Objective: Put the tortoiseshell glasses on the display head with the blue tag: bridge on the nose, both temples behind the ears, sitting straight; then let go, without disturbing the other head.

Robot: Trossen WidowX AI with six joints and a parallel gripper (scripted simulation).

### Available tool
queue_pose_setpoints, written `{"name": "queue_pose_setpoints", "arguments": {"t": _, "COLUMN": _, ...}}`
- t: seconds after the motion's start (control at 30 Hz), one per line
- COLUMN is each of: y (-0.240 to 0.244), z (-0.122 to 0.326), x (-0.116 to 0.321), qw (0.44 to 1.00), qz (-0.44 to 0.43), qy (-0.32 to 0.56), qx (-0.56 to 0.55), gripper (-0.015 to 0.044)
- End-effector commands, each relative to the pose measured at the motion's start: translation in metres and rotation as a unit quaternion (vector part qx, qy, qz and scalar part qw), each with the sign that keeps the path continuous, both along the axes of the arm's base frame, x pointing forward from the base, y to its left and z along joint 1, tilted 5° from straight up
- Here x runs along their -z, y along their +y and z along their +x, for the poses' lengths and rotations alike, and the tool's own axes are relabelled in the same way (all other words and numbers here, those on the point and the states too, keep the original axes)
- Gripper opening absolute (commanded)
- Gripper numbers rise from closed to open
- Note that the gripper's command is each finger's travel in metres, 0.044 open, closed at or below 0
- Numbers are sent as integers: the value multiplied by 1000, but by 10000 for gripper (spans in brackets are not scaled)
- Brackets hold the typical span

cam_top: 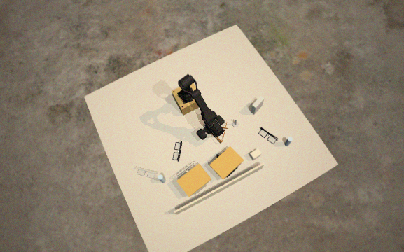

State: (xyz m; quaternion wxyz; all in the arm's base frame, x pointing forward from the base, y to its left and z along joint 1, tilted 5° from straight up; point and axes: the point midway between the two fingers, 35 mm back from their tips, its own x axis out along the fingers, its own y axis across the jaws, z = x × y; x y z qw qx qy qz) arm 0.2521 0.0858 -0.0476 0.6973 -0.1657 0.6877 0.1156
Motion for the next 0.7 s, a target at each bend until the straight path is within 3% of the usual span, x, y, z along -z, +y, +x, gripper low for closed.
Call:
{"name": "queue_pose_setpoints", "arguments": {"t": 0.0, "y": 0, "z": 0, "x": -1, "qw": 1000, "qz": 0, "qy": 0, "qx": 0, "gripper": 0}}
{"name": "queue_pose_setpoints", "arguments": {"t": 0.53, "y": 8, "z": 0, "x": -96, "qw": 1000, "qz": -1, "qy": 0, "qx": 1, "gripper": 0}}
{"name": "queue_pose_setpoints", "arguments": {"t": 0.67, "y": 9, "z": -1, "x": -101, "qw": 1000, "qz": -1, "qy": 0, "qx": 1, "gripper": 0}}
